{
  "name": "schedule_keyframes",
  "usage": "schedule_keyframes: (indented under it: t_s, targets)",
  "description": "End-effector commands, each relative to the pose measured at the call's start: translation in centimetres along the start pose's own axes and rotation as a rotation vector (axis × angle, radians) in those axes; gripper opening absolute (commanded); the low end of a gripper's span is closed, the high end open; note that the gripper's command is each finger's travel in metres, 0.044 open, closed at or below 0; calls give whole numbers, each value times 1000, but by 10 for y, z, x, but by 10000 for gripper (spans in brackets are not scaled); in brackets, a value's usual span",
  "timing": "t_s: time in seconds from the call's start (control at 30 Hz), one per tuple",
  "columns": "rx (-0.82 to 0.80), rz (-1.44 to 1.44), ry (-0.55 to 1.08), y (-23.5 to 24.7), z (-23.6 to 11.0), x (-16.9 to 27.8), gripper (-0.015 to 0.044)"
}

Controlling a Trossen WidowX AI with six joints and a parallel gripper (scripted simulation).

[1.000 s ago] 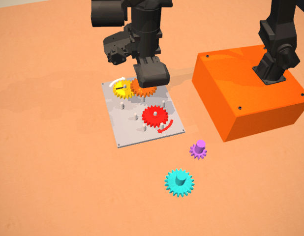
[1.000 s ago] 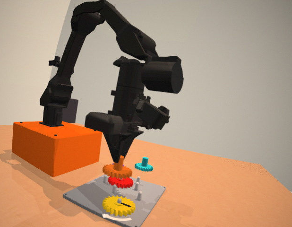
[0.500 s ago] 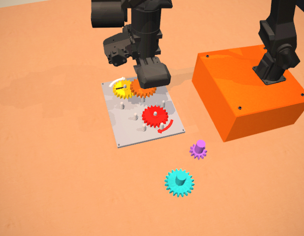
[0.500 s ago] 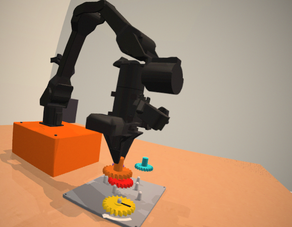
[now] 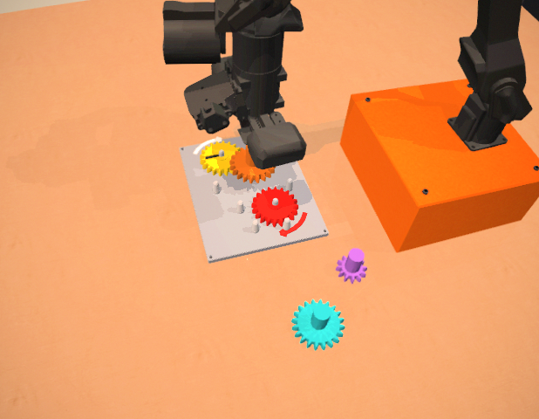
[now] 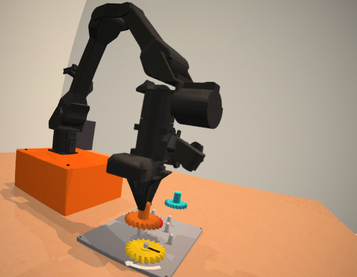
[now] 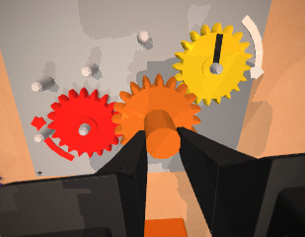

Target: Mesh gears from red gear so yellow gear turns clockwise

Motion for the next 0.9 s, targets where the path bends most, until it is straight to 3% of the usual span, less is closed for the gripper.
schedule_keyframes:
  t_s: [0.0, 0.37, 0.87]
  targets:
    - [0, 27, 8, 0, 7, 2, 0]
    - [1, 200, 8, 1, 24, 2, 0]
    - [1, 159, 8, 1, 9, 1, 0]
Point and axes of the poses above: the point midway between the two fingers, 35 mm back from their tips, its own z axis out along the fingers, its own y axis across the jaws, x = y × z, the point moved 2 cm from there along -z, back along the fingers, and after that the axes turned 14 degrees about -z, right-handed, at the moved point
